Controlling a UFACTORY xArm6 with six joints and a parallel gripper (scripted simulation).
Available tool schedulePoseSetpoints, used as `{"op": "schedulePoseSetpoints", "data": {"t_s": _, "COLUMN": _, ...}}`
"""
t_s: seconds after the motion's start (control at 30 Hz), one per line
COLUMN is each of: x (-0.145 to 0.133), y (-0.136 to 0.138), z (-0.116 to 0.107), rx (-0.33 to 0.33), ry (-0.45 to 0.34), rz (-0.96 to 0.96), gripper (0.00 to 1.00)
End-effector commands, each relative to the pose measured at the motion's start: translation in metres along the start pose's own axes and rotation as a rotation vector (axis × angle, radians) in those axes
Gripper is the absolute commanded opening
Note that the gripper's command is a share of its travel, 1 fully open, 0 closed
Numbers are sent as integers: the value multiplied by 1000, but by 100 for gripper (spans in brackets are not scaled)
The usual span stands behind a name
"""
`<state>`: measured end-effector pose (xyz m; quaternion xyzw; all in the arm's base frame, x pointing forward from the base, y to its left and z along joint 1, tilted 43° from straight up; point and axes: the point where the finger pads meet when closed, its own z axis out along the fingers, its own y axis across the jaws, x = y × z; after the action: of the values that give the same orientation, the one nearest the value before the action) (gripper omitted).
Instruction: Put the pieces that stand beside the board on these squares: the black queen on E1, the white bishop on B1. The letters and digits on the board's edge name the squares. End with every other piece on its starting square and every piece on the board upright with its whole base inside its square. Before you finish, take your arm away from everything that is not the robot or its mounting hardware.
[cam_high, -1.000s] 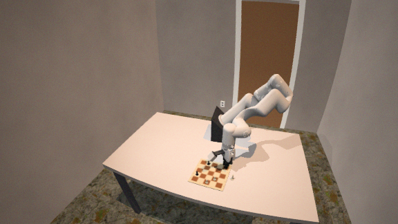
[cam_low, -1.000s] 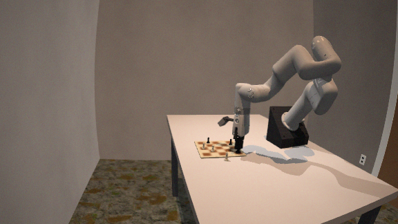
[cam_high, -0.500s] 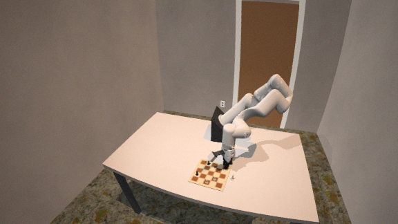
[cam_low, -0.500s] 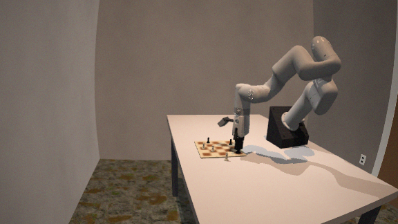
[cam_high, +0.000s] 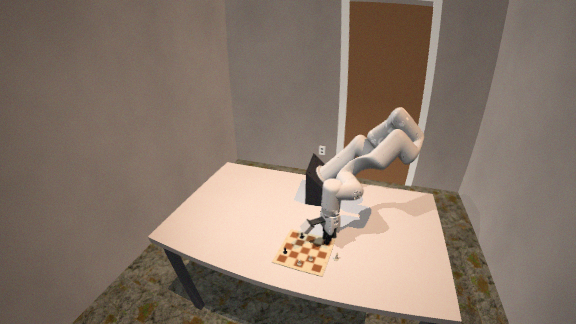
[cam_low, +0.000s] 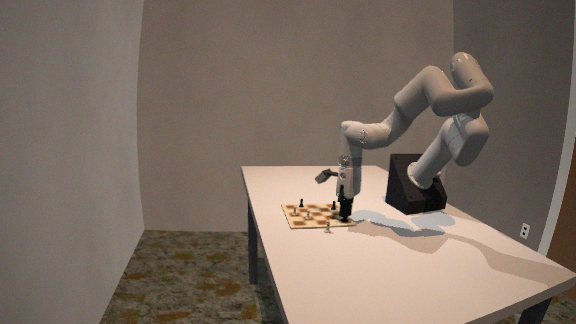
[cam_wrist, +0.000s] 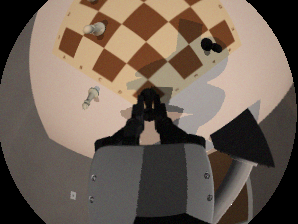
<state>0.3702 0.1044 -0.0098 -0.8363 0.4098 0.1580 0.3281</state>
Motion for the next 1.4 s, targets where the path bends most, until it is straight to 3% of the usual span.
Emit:
{"op": "schedulePoseSetpoints", "data": {"t_s": 0.0, "x": 1, "y": -1, "z": -1, "rx": 2, "ry": 2, "rz": -1, "gripper": 0}}
{"op": "schedulePoseSetpoints", "data": {"t_s": 0.47, "x": 1, "y": -1, "z": -1, "rx": 2, "ry": 2, "rz": -1, "gripper": 0}}
{"op": "schedulePoseSetpoints", "data": {"t_s": 0.5, "x": 1, "y": -1, "z": -1, "rx": 2, "ry": 2, "rz": -1, "gripper": 8}}
{"op": "schedulePoseSetpoints", "data": {"t_s": 0.63, "x": 1, "y": -1, "z": -1, "rx": 2, "ry": 2, "rz": -1, "gripper": 8}}
{"op": "schedulePoseSetpoints", "data": {"t_s": 0.67, "x": 1, "y": -1, "z": -1, "rx": 2, "ry": 2, "rz": -1, "gripper": 17}}
{"op": "schedulePoseSetpoints", "data": {"t_s": 0.73, "x": 1, "y": -1, "z": -1, "rx": 2, "ry": 2, "rz": -1, "gripper": 17}}
{"op": "schedulePoseSetpoints", "data": {"t_s": 0.77, "x": 1, "y": -1, "z": -1, "rx": 2, "ry": 2, "rz": -1, "gripper": 25}}
{"op": "schedulePoseSetpoints", "data": {"t_s": 0.83, "x": 1, "y": -1, "z": -1, "rx": 2, "ry": 2, "rz": -1, "gripper": 25}}
{"op": "schedulePoseSetpoints", "data": {"t_s": 0.87, "x": 1, "y": -1, "z": -1, "rx": 2, "ry": 2, "rz": -1, "gripper": 34}}
{"op": "schedulePoseSetpoints", "data": {"t_s": 0.93, "x": 1, "y": -1, "z": -1, "rx": 2, "ry": 2, "rz": -1, "gripper": 34}}
{"op": "schedulePoseSetpoints", "data": {"t_s": 0.97, "x": 1, "y": -1, "z": -1, "rx": 2, "ry": 2, "rz": -1, "gripper": 42}}
{"op": "schedulePoseSetpoints", "data": {"t_s": 1.37, "x": 1, "y": -1, "z": -1, "rx": 2, "ry": 2, "rz": -1, "gripper": 42}}
